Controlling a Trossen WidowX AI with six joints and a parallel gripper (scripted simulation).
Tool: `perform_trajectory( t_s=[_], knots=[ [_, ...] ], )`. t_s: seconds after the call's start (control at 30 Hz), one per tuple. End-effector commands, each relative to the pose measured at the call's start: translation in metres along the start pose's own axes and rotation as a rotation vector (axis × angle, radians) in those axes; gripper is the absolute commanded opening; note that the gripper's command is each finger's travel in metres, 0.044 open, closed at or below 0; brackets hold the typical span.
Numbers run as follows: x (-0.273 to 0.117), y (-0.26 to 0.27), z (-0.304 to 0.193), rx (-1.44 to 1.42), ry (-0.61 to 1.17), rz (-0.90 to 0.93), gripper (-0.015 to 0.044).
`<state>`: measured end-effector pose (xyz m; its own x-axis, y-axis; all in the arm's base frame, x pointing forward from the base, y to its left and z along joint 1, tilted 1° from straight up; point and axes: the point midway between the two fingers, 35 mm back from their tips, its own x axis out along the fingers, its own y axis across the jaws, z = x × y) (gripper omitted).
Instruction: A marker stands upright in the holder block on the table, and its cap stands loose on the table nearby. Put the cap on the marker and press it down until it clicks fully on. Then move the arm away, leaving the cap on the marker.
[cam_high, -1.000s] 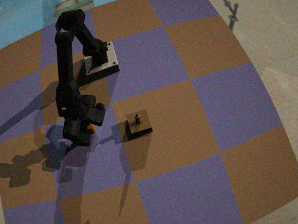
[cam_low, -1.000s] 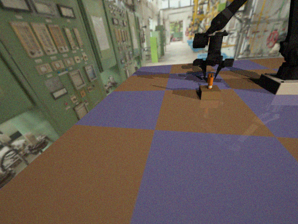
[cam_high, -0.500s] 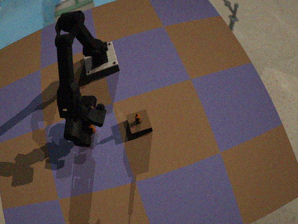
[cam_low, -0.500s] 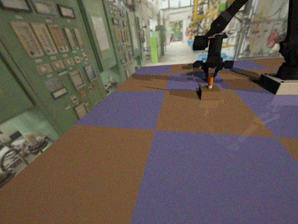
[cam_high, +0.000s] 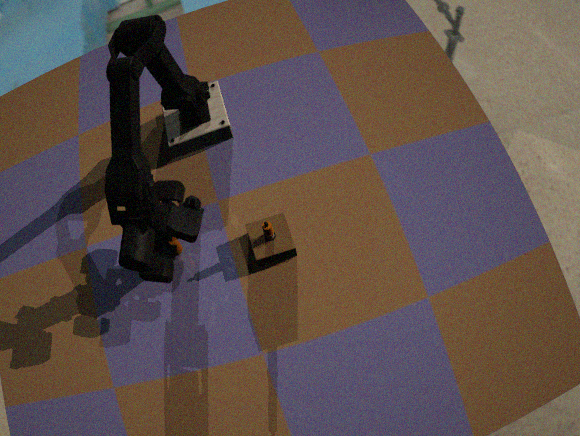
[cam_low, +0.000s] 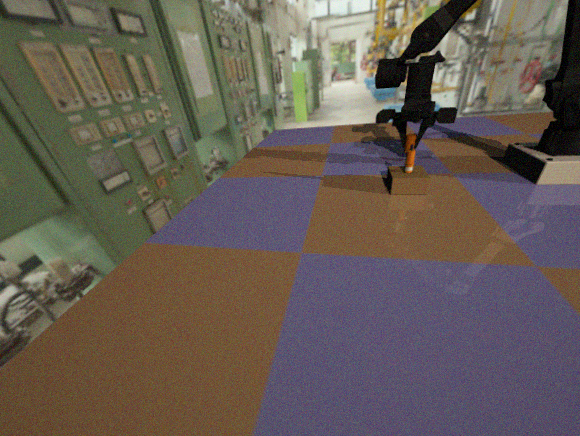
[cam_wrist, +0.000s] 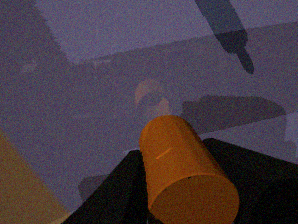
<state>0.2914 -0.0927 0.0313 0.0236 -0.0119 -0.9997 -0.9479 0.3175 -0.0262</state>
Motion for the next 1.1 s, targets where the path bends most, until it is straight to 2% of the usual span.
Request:
perform_trajectory(
  t_s=[0.0, 0.33, 1.07],
  knots=[
    [-0.014, -0.001, 0.000, 0.000, -0.001, -0.005, 0.0000],
    [-0.037, 0.000, 0.002, -0.003, -0.001, -0.007, 0.0000],
    [-0.060, -0.003, 0.076, -0.003, -0.007, -0.007, 0.0000]
  ],
)
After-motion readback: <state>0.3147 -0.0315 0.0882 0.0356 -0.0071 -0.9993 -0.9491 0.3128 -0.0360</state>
